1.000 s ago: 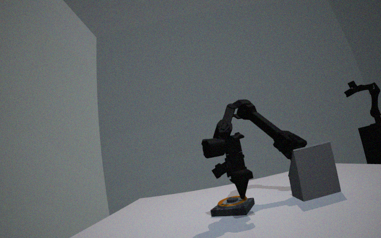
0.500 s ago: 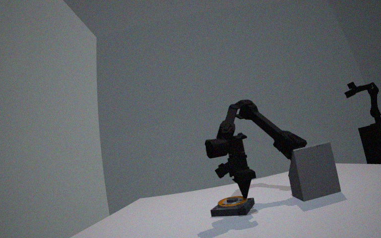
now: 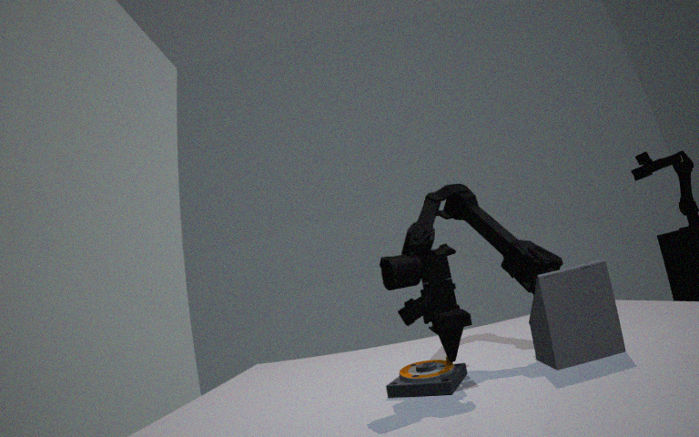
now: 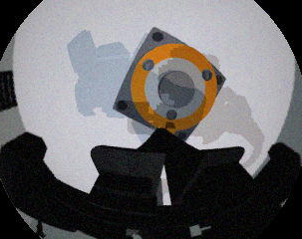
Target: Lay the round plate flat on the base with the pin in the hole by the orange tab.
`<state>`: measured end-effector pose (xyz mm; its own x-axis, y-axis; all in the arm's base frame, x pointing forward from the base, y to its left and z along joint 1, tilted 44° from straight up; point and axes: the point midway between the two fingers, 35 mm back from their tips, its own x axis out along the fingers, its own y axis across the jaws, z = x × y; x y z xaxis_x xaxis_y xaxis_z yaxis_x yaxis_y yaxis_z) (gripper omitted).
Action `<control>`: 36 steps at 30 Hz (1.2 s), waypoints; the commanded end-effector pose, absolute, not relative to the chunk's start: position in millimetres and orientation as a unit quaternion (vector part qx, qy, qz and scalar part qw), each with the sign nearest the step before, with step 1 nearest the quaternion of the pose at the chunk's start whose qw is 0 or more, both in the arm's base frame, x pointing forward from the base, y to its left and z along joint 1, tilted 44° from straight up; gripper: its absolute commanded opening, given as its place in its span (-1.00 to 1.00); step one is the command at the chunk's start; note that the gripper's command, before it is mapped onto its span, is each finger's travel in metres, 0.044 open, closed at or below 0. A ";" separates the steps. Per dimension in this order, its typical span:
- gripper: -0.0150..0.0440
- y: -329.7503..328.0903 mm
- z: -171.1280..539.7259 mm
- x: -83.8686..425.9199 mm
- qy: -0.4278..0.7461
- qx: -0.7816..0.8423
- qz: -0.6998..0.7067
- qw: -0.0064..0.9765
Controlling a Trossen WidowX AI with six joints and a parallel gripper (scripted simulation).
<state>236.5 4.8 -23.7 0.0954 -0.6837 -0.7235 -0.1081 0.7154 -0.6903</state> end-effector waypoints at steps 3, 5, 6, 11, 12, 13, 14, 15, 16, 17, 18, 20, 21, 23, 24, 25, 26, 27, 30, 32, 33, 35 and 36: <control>-0.49 -1.6 -17.9 235.3 0.637 -0.314 -0.215 0.670; -0.49 -3.3 -16.2 235.4 0.637 -0.314 -0.215 0.670; -0.49 -4.0 -15.4 235.5 0.637 -0.314 -0.215 0.670; -0.49 -7.2 -11.5 236.1 0.637 -0.314 -0.215 0.670; -0.49 -7.9 -10.6 236.3 0.637 -0.314 -0.215 0.670; -0.49 -8.7 -9.9 236.6 0.637 -0.314 -0.215 0.670; -0.49 -9.5 -8.9 236.8 0.637 -0.314 -0.215 0.670; -0.49 -10.2 -8.0 237.1 0.637 -0.314 -0.215 0.670; -0.49 -10.9 -7.1 237.4 0.637 -0.314 -0.215 0.670; -0.49 -11.6 -6.3 237.7 0.637 -0.314 -0.215 0.670; -0.49 -12.3 -5.4 238.0 0.637 -0.314 -0.215 0.670; -0.49 -13.9 -3.7 238.7 0.637 -0.314 -0.215 0.670; -0.49 -14.7 -2.6 239.1 0.637 -0.314 -0.215 0.670; -0.49 -16.3 -0.8 240.1 0.637 -0.315 -0.215 0.670; -0.49 -17.3 0.5 241.0 0.637 -0.315 -0.215 0.670; -0.49 -18.2 1.8 241.9 0.637 -0.315 -0.215 0.670; -0.49 -19.1 2.8 242.7 0.637 -0.315 -0.215 0.670; -0.49 -20.0 3.7 243.6 0.637 -0.315 -0.215 0.670; -0.49 -22.3 6.7 246.2 0.637 -0.315 -0.215 0.670; -0.49 -23.6 8.4 248.0 0.637 -0.315 -0.215 0.670; -0.49 -24.3 9.2 249.0 0.637 -0.315 -0.215 0.670; -0.49 -25.2 10.8 250.7 0.637 -0.315 -0.216 0.670; -0.49 -25.6 11.4 251.3 0.637 -0.315 -0.216 0.670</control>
